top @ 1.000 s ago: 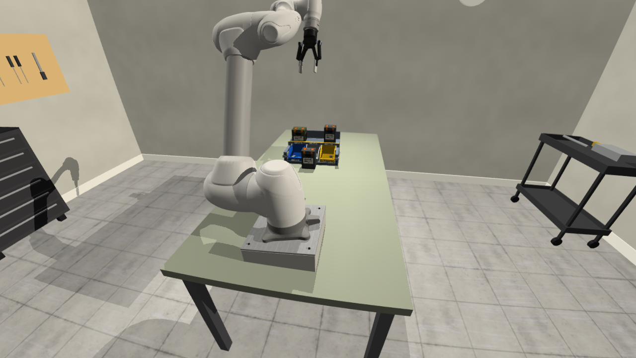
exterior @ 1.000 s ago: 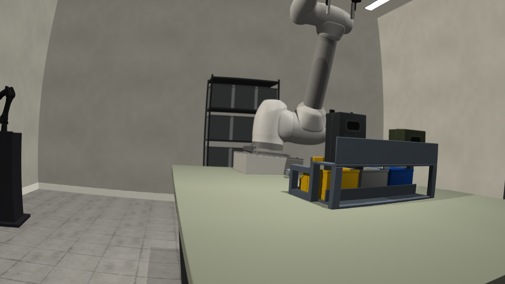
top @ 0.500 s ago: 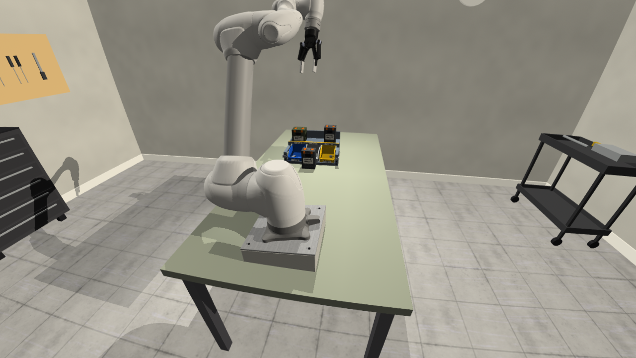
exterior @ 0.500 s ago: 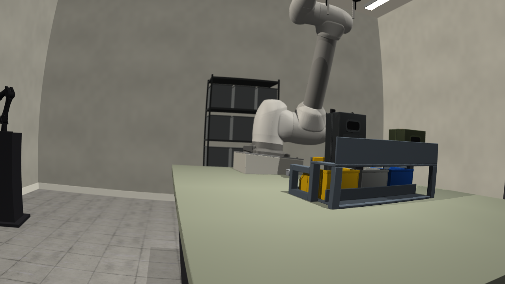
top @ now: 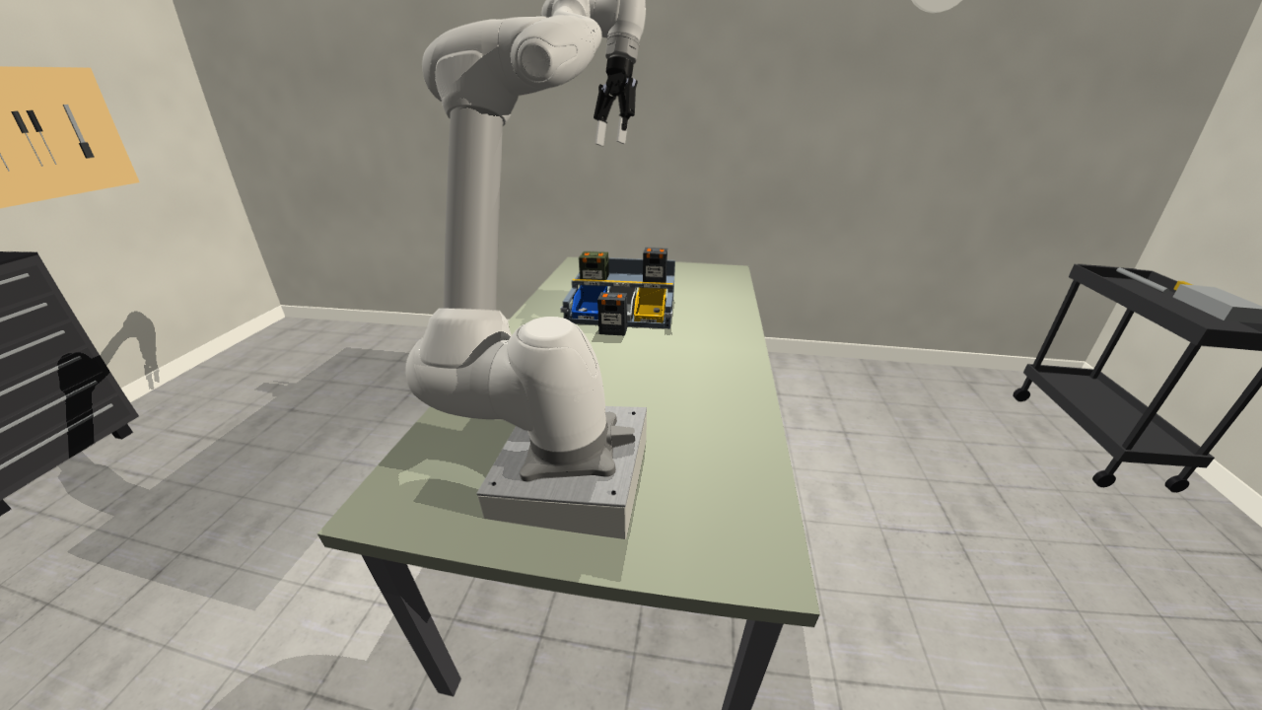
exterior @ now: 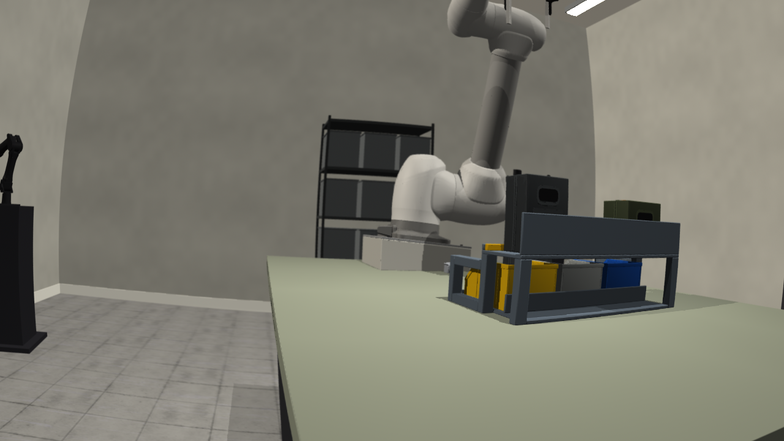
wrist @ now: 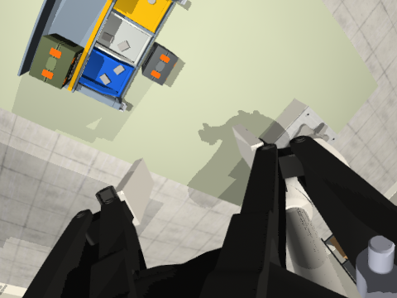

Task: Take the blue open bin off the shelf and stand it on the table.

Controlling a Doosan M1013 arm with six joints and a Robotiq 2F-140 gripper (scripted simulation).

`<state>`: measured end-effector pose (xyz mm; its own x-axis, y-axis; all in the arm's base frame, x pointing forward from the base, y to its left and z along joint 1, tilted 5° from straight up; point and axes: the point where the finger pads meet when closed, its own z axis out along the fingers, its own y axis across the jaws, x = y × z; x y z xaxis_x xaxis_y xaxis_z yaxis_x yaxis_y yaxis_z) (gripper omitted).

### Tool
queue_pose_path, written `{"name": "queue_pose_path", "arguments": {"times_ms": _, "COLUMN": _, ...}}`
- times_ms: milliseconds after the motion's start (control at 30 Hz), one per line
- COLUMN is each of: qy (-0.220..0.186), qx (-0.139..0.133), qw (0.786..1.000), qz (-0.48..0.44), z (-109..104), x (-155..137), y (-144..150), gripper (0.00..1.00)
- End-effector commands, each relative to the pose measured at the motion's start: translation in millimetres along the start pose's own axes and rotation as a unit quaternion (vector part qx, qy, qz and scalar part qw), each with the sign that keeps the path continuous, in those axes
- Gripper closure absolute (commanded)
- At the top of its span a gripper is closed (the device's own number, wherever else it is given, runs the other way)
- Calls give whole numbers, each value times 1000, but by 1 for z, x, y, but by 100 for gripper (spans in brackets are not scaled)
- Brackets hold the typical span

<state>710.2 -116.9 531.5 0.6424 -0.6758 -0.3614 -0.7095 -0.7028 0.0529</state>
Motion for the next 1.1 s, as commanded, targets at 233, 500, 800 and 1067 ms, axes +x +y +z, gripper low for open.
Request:
{"name": "queue_pose_path", "arguments": {"times_ms": 233, "qy": -1, "qx": 14, "qw": 997, "qz": 81, "z": 0, "x": -2, "y": 1, "gripper": 43}}
{"name": "queue_pose_path", "arguments": {"times_ms": 500, "qy": -1, "qx": 32, "qw": 983, "qz": 182, "z": 1, "x": -3, "y": 2, "gripper": 43}}
{"name": "queue_pose_path", "arguments": {"times_ms": 800, "qy": -1, "qx": 36, "qw": 978, "qz": 207, "z": 1, "x": -3, "y": 3, "gripper": 43}}
{"name": "queue_pose_path", "arguments": {"times_ms": 1067, "qy": -2, "qx": 54, "qw": 951, "qz": 306, "z": 1, "x": -4, "y": 3, "gripper": 43}}
